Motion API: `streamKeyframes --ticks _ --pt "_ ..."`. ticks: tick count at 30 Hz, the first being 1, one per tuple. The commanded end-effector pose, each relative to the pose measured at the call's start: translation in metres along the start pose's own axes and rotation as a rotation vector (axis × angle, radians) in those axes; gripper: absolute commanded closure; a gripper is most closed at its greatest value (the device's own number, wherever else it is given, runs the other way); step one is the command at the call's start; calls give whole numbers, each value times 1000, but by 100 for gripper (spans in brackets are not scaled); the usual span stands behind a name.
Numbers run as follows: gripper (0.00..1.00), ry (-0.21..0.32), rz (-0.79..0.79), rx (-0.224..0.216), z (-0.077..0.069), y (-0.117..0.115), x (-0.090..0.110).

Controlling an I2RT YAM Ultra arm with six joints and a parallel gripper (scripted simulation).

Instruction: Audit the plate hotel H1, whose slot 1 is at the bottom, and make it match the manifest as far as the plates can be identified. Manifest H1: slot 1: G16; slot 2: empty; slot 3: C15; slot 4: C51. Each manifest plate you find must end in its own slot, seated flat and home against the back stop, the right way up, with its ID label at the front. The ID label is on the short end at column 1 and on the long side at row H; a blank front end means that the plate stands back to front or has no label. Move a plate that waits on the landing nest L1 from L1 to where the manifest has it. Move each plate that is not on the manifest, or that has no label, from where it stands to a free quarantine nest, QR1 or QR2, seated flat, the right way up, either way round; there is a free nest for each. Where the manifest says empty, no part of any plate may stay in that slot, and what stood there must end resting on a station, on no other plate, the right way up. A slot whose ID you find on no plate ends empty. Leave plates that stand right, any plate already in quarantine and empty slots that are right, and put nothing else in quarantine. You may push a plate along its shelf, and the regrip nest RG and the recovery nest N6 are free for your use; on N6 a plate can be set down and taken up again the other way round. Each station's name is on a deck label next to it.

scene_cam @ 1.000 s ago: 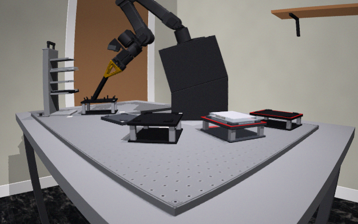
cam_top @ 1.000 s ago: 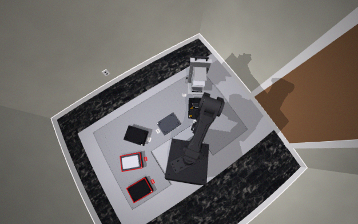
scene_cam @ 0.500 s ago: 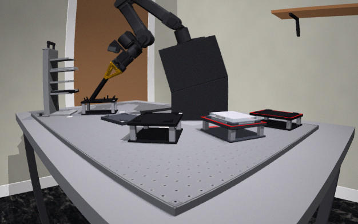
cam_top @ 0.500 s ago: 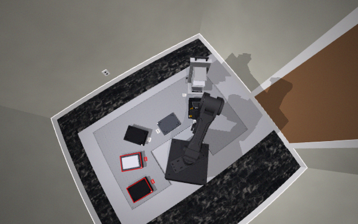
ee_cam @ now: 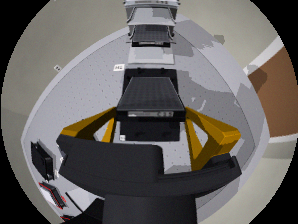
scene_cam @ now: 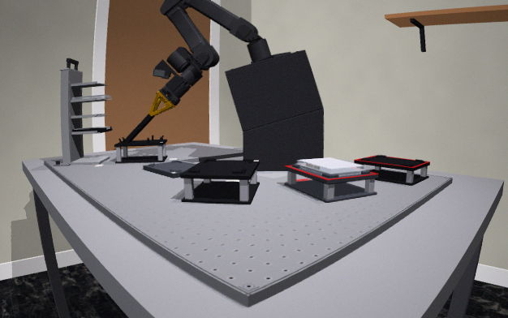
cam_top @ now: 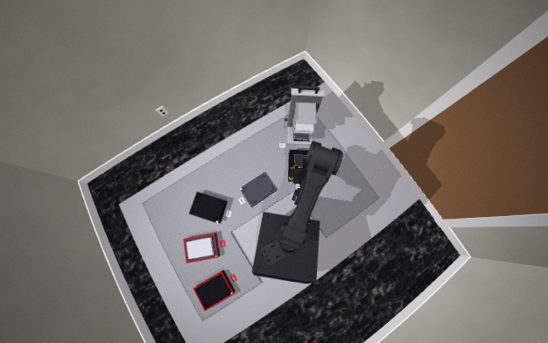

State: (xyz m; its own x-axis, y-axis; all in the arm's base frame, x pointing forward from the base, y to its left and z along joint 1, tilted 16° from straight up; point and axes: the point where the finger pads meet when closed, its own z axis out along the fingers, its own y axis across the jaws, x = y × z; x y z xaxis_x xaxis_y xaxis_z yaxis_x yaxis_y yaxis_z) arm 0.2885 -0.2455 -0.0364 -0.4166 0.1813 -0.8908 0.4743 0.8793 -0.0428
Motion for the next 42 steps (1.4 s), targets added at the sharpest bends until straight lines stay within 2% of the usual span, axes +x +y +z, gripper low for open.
streamKeyframes --ticks 1,42 --pt "14 24 7 4 1 0 8" --pt "14 24 7 4 13 0 21"
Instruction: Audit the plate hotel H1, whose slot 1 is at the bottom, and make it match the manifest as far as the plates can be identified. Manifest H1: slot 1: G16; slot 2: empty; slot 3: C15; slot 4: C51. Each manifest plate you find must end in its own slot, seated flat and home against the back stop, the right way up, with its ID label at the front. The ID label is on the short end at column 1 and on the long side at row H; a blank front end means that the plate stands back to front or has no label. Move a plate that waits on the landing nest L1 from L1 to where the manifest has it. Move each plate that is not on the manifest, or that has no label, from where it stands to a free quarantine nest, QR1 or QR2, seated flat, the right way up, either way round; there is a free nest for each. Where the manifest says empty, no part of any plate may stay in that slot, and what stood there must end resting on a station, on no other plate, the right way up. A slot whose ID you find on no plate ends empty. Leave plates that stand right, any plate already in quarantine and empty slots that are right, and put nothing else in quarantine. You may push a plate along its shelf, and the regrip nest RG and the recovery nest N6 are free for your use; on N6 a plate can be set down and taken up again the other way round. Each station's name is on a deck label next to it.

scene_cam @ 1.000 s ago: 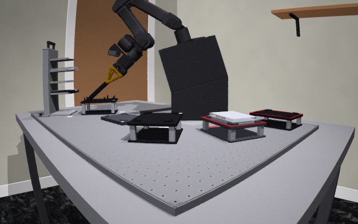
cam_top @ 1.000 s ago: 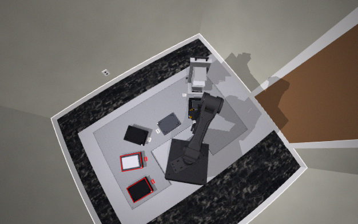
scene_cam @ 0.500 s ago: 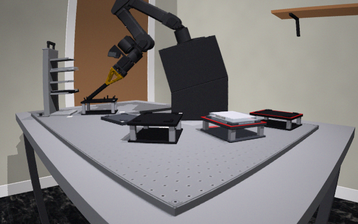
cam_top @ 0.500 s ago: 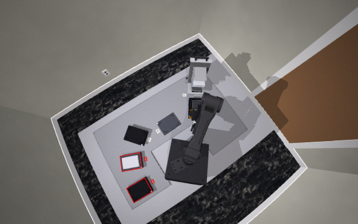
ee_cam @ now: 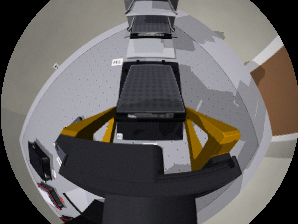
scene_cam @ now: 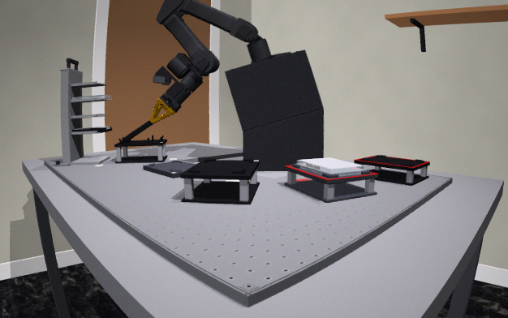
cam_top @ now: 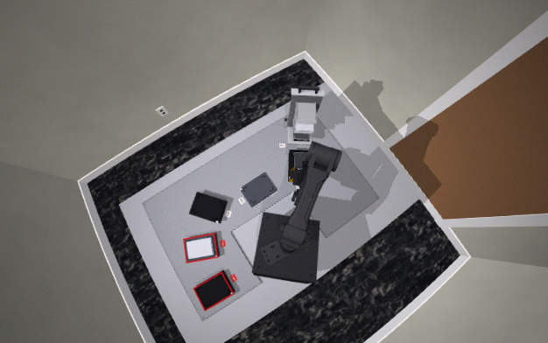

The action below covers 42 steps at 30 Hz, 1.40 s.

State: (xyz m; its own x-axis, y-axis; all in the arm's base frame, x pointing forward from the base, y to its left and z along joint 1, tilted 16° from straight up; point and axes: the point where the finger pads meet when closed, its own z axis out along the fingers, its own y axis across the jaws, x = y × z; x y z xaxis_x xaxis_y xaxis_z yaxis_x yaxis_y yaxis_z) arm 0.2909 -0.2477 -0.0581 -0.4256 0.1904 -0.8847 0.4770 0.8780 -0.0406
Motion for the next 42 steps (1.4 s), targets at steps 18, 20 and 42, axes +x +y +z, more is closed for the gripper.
streamKeyframes --ticks 18,20,42 --pt "14 10 3 2 5 0 9" --pt "14 10 3 2 6 0 10" --pt "14 10 3 2 13 0 17"
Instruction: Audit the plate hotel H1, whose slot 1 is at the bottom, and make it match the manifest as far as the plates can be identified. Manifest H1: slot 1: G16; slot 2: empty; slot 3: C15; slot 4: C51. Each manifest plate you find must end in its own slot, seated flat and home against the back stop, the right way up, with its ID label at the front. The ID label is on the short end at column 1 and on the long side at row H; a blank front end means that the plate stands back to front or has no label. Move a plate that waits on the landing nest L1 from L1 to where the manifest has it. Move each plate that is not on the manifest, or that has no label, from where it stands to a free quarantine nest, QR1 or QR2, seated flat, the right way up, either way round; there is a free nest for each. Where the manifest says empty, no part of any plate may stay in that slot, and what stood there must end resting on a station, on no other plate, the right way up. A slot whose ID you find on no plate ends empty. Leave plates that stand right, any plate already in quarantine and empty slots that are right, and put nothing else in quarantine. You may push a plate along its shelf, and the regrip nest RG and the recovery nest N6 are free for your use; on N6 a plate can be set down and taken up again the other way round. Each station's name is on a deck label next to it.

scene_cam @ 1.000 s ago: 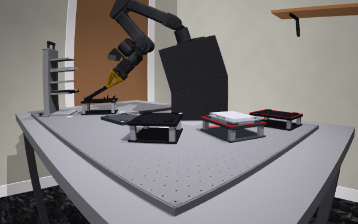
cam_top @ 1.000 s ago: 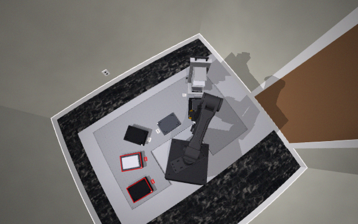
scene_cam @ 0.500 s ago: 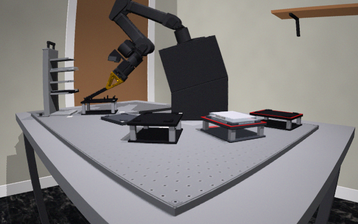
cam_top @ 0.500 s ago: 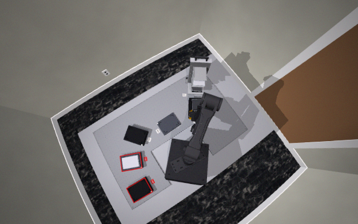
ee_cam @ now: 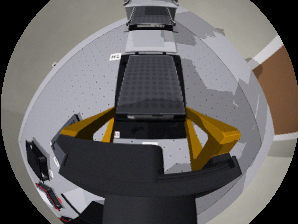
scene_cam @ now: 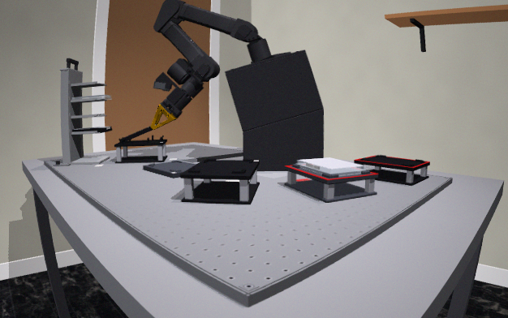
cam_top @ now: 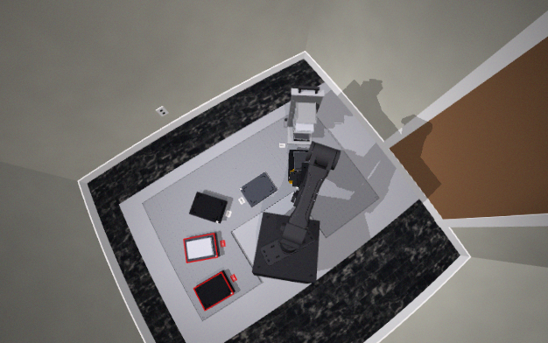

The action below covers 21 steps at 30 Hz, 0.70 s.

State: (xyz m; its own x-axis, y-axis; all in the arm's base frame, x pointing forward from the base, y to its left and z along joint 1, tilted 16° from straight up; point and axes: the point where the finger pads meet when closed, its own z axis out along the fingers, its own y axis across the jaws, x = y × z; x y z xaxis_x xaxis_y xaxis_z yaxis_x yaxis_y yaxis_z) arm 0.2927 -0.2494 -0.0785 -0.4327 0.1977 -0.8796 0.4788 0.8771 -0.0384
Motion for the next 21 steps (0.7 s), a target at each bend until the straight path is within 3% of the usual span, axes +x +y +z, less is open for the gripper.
streamKeyframes --ticks 1,21 --pt "14 -1 1 1 2 0 1" --pt "14 -1 1 1 8 0 8"
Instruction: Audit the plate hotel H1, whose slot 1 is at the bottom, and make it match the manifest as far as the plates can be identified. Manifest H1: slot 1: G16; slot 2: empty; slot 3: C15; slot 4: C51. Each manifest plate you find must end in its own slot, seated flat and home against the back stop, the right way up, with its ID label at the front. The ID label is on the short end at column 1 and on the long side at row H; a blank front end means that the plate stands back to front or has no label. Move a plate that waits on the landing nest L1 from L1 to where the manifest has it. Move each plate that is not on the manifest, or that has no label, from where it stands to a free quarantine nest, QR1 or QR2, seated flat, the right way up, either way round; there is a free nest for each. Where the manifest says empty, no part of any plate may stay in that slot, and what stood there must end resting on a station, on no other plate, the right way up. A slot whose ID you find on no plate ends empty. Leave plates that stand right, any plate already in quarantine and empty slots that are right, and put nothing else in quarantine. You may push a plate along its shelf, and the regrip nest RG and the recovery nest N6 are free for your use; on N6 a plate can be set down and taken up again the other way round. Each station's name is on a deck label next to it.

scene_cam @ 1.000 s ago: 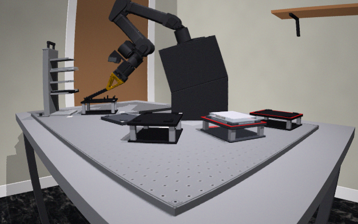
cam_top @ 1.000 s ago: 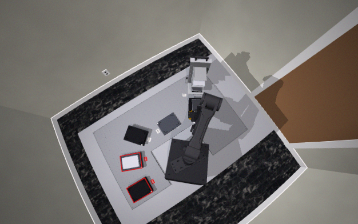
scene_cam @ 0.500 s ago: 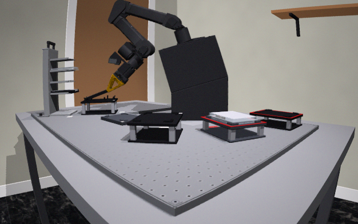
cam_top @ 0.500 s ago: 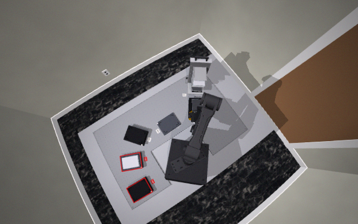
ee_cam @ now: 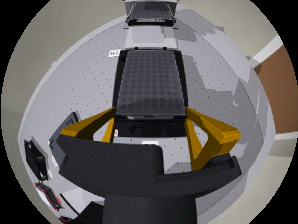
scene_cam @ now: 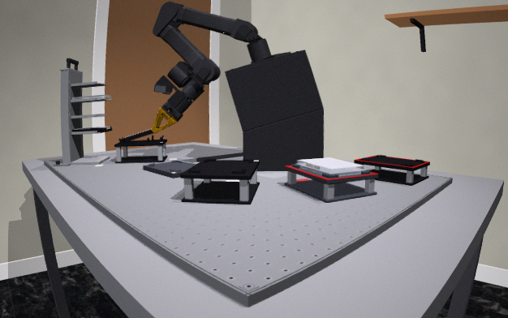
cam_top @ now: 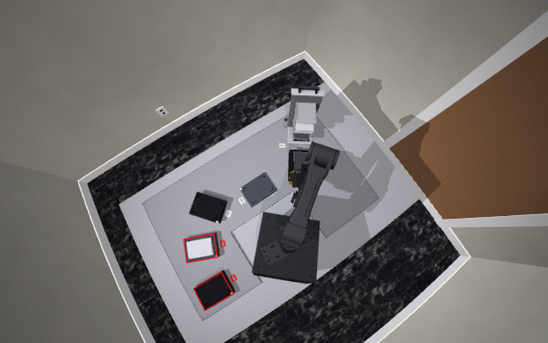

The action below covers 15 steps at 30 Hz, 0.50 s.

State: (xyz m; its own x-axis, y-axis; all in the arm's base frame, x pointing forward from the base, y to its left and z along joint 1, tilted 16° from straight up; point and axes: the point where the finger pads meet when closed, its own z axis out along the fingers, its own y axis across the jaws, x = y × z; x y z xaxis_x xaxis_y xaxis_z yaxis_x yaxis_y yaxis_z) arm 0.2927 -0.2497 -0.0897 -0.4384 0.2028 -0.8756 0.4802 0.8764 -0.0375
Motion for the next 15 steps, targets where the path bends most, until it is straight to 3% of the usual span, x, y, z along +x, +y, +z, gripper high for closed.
streamKeyframes --ticks 1,15 --pt "14 -9 -1 0 3 0 -2" --pt "14 -9 -1 0 7 0 3"
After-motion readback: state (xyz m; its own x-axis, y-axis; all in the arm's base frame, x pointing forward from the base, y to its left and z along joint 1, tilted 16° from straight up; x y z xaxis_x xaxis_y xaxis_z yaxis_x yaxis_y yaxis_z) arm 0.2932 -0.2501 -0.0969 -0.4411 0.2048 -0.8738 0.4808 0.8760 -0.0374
